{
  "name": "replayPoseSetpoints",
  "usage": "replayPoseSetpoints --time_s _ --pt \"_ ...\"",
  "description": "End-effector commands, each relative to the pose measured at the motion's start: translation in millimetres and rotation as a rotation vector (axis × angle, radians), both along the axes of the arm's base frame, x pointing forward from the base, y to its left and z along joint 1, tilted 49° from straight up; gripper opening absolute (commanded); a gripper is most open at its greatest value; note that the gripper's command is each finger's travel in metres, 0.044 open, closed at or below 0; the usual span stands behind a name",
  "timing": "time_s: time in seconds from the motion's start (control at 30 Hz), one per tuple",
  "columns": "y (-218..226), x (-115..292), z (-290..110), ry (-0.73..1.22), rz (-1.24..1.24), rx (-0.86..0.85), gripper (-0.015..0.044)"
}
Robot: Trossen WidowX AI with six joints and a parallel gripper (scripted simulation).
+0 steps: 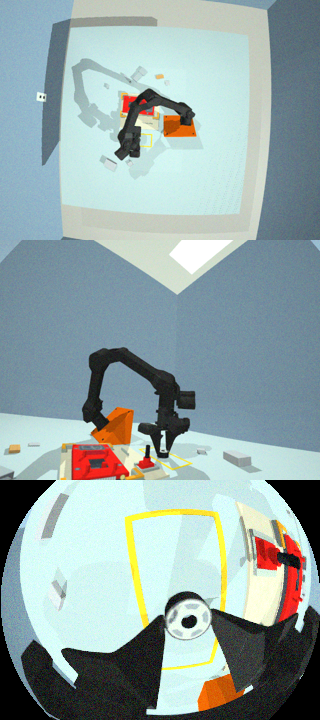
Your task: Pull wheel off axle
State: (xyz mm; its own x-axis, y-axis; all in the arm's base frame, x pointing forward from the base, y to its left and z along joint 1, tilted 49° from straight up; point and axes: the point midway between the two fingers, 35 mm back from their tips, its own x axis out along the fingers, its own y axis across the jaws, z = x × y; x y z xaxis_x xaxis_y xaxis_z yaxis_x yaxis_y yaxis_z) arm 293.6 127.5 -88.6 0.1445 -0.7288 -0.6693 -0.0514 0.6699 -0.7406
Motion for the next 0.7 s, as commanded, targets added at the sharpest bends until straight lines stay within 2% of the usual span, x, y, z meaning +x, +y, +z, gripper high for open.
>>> replayPoseSetpoints --time_s 0.0,0.3,0.53,0.67 --pt "0.0 0.0 0.3 0.0 -0.001 0.0 0.0053" --pt "1.6 -0.2 1.5 0.0 -0.001 0.0 0.0289" --pt "39.2 -7.6 34.8 0.0 0.005 0.001 0.03" --pt "44.3 -9.2 39.9 0.0 0.006 0.001 0.03"
